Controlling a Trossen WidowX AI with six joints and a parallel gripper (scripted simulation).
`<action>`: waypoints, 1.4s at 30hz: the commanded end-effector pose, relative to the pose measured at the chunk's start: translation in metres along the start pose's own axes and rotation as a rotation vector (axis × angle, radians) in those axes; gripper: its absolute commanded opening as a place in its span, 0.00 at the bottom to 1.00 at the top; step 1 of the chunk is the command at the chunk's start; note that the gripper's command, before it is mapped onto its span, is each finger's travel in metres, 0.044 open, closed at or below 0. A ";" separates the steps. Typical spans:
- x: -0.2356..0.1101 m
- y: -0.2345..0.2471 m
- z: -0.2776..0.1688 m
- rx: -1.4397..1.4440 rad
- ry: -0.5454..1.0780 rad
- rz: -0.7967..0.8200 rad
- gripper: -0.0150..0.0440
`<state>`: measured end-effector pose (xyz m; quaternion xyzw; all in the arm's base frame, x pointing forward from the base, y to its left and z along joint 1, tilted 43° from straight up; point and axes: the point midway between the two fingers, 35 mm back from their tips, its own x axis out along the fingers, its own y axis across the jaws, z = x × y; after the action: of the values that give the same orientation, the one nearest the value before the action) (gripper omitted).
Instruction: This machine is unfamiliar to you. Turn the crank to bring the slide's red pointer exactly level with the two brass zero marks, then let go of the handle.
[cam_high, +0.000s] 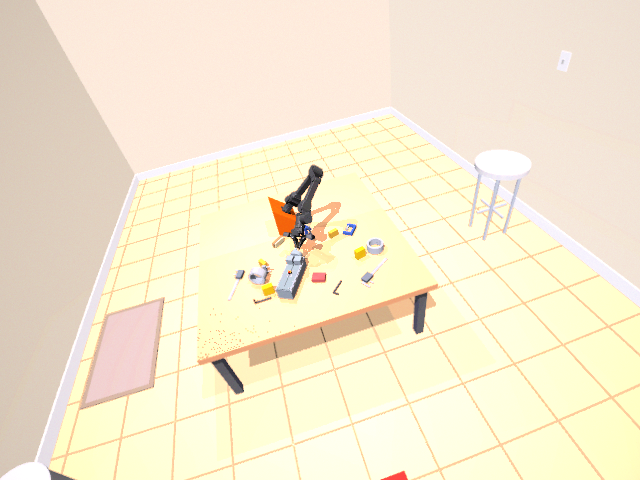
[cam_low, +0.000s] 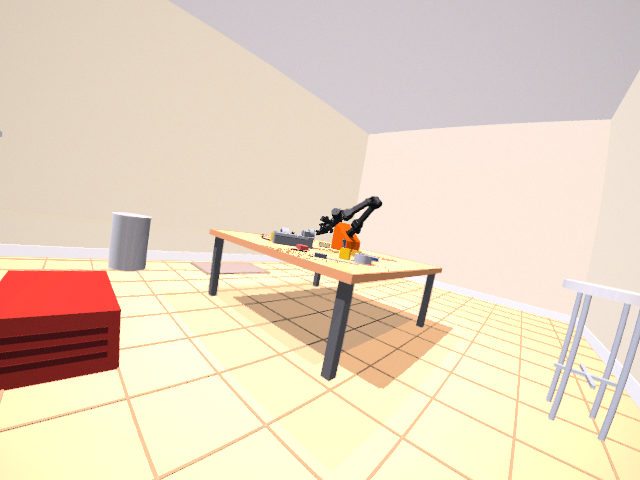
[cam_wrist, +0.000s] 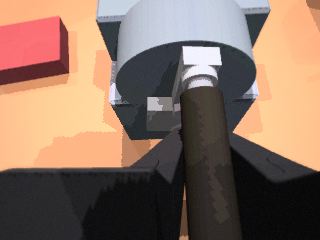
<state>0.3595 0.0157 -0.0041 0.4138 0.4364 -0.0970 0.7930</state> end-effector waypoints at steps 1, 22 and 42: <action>-0.001 0.009 0.001 -0.010 -0.001 0.025 0.25; -0.001 0.011 0.000 -0.009 -0.001 0.025 0.25; 0.000 0.013 0.000 -0.009 -0.001 0.025 0.25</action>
<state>0.3616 0.0185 -0.0019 0.4143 0.4350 -0.0977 0.7934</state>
